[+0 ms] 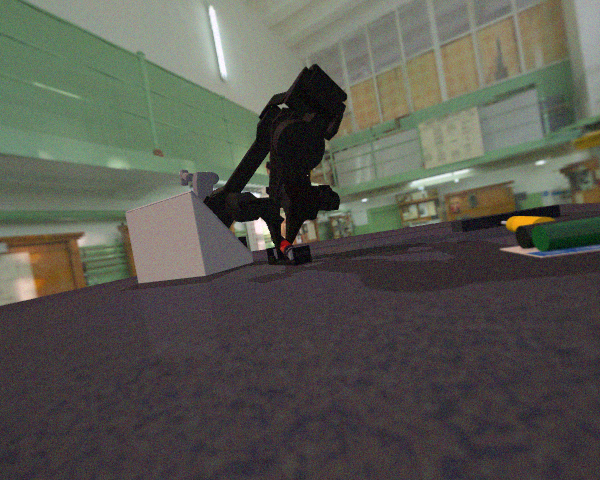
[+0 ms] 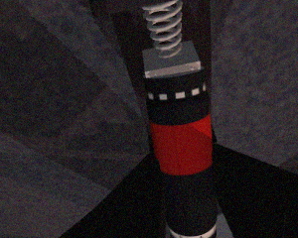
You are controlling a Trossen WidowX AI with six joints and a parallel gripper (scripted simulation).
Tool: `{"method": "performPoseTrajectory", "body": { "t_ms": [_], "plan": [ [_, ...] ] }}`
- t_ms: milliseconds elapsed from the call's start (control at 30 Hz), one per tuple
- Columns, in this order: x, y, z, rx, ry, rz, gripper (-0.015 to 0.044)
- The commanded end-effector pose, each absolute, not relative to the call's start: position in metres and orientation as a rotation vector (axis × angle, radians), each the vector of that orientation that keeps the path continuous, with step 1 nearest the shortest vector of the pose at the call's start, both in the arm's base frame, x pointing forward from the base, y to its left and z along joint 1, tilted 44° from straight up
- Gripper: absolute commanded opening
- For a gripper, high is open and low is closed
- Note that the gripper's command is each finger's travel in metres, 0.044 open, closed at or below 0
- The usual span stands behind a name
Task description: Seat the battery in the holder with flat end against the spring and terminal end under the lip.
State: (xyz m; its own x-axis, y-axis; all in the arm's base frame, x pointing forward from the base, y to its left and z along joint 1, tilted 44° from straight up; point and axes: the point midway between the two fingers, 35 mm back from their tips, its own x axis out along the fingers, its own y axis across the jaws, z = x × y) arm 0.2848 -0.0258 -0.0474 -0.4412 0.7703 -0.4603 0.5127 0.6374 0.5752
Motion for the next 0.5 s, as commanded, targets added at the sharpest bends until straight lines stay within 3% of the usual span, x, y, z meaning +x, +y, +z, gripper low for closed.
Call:
{"method": "performPoseTrajectory", "body": {
  "t_ms": [0,467],
  "plan": [
    [0.288,-0.027,-0.051,0.995,2.139,0.459,0.0061],
    [0.299,-0.031,-0.055,0.992,2.118,0.443,0.0061]
  ]
}}
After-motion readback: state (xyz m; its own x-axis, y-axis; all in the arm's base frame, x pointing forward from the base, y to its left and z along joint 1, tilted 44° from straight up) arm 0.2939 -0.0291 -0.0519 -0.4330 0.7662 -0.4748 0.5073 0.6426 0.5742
